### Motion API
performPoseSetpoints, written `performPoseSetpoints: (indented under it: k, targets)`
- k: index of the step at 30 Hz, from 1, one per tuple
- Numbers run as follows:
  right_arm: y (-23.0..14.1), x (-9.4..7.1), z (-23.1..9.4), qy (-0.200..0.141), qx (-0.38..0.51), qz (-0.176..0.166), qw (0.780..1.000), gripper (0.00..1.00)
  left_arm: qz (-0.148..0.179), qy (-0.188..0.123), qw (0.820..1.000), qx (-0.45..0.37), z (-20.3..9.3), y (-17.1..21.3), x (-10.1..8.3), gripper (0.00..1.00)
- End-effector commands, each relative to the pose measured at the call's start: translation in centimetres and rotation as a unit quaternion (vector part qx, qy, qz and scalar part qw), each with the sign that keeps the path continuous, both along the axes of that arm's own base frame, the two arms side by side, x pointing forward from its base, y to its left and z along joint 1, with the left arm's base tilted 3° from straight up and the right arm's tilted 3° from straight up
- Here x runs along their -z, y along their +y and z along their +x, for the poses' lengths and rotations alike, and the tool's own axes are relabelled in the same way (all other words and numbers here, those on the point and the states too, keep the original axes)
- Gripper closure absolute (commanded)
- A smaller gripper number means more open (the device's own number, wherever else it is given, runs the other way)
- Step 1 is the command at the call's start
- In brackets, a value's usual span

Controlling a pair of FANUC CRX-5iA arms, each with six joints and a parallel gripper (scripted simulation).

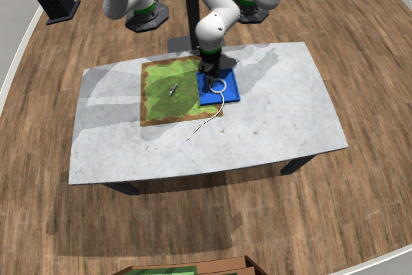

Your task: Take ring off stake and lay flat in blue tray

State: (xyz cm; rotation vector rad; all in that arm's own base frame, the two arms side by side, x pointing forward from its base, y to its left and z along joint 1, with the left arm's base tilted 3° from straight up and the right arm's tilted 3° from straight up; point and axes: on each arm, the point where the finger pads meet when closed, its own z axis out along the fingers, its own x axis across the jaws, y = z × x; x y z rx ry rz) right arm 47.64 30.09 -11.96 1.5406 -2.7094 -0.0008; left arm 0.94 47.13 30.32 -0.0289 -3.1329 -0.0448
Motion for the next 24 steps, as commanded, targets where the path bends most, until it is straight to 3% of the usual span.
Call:
performPoseSetpoints:
  k: [1,24]
  targets:
    - [0.06,-0.11,0.08,-0.001,0.000,0.001,1.000,1.00,0.001,0.000,1.000,0.000,0.02,0.02,-0.09,0.00]
    - [0.09,0.11,0.02,-0.024,-0.001,-0.011,1.000,1.00,0.001,0.000,1.000,0.000,0.02,0.02,-0.09,0.00]
